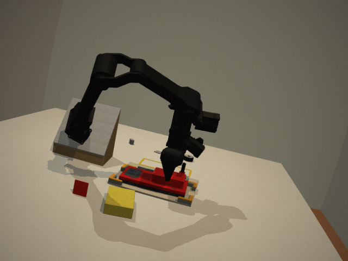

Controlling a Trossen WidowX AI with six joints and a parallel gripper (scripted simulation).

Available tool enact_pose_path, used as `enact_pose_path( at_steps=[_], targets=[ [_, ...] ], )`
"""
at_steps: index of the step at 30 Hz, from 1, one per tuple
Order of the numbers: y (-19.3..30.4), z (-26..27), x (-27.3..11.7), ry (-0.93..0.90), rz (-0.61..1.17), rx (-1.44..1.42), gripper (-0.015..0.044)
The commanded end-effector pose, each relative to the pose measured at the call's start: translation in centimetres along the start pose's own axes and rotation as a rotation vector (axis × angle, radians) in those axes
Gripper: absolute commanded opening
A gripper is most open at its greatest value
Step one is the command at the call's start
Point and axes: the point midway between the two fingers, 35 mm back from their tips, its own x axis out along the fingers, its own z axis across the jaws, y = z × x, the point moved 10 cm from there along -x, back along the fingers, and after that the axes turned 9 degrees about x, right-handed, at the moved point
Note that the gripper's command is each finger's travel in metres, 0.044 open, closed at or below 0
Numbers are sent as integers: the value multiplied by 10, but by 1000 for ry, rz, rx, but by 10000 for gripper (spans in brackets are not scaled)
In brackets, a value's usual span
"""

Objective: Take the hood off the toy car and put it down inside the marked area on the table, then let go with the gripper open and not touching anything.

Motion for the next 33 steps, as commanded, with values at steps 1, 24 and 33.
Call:
enact_pose_path(
  at_steps=[1,24,33],
  targets=[
    [0,0,2,3,-3,-3,440],
    [0,0,9,0,-1,1,322],
    [0,0,8,0,-1,1,222]
  ],
)
